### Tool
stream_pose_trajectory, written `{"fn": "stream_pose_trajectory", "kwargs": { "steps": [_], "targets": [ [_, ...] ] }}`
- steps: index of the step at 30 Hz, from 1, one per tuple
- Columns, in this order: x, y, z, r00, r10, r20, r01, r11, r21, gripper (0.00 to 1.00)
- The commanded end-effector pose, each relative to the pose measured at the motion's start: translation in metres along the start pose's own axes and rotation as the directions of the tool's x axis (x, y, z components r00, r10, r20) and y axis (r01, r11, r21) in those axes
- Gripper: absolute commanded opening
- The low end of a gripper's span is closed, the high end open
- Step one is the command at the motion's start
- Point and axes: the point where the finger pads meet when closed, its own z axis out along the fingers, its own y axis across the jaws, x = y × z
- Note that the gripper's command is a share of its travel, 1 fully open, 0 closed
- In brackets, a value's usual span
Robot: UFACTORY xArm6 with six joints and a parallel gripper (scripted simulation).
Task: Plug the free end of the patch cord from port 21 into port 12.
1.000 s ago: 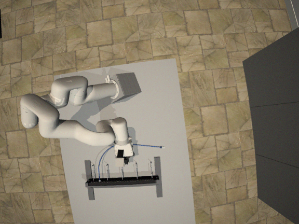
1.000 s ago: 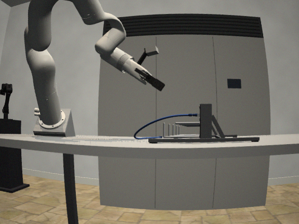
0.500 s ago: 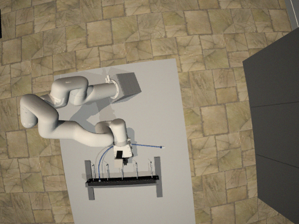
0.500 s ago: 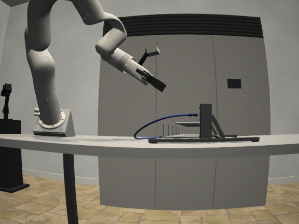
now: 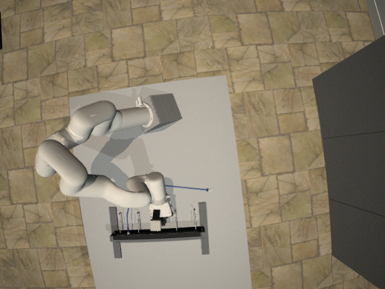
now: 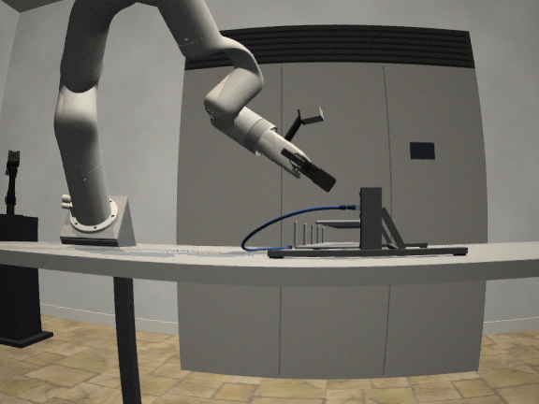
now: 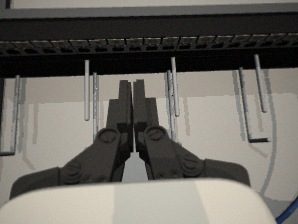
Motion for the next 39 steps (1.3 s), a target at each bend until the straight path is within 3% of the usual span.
{"fn": "stream_pose_trajectory", "kwargs": {
  "steps": [1, 7, 39],
  "targets": [
    [0.004, -0.004, 0.019, 1.0, 0.003, -0.006, -0.003, 1.0, 0.004, 0.0],
    [0.004, -0.004, 0.036, 1.0, 0.003, -0.006, -0.003, 1.0, 0.004, 0.0],
    [0.004, -0.004, 0.037, 1.0, 0.003, -0.006, -0.003, 1.0, 0.004, 0.0]
  ]
}}
